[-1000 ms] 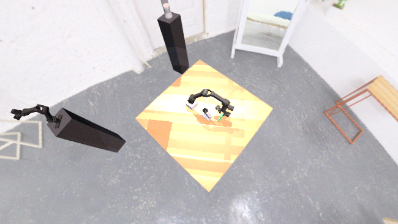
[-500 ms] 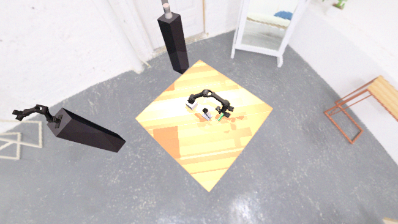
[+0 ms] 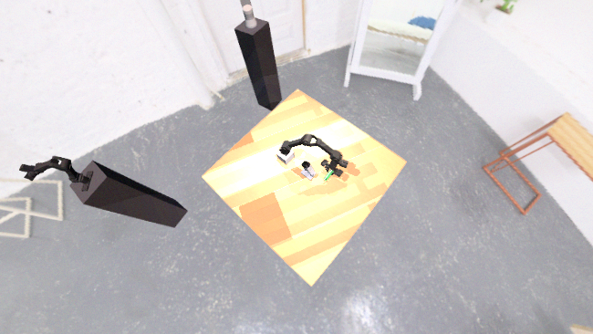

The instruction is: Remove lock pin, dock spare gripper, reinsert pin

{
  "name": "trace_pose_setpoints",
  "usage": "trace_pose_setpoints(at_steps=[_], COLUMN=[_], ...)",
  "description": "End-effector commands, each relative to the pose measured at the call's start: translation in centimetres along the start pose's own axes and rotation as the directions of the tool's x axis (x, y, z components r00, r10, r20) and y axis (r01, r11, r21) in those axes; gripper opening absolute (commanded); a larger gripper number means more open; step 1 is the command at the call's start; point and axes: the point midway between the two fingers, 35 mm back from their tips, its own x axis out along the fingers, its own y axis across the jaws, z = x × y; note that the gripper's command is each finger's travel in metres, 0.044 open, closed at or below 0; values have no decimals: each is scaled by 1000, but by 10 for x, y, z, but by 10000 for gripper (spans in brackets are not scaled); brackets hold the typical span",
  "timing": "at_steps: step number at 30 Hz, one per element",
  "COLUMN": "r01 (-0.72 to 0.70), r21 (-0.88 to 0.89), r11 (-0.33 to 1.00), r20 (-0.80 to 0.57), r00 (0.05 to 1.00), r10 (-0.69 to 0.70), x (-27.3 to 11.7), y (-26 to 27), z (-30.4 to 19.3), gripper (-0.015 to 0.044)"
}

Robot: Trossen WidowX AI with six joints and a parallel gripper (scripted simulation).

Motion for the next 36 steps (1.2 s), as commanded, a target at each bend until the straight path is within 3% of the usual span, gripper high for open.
trace_pose_setpoints(at_steps=[1,22,29,36], r01=[-14,-14,-14,-14], r21=[0,0,0,0], r11=[1000,1000,1000,1000], r20=[-6,-6,-6,-6], r00=[1000,1000,1000,1000], r10=[14,14,14,14], x=[12,19,19,19], y=[3,3,3,3], z=[2,4,4,4], gripper=[180,180,0,0])
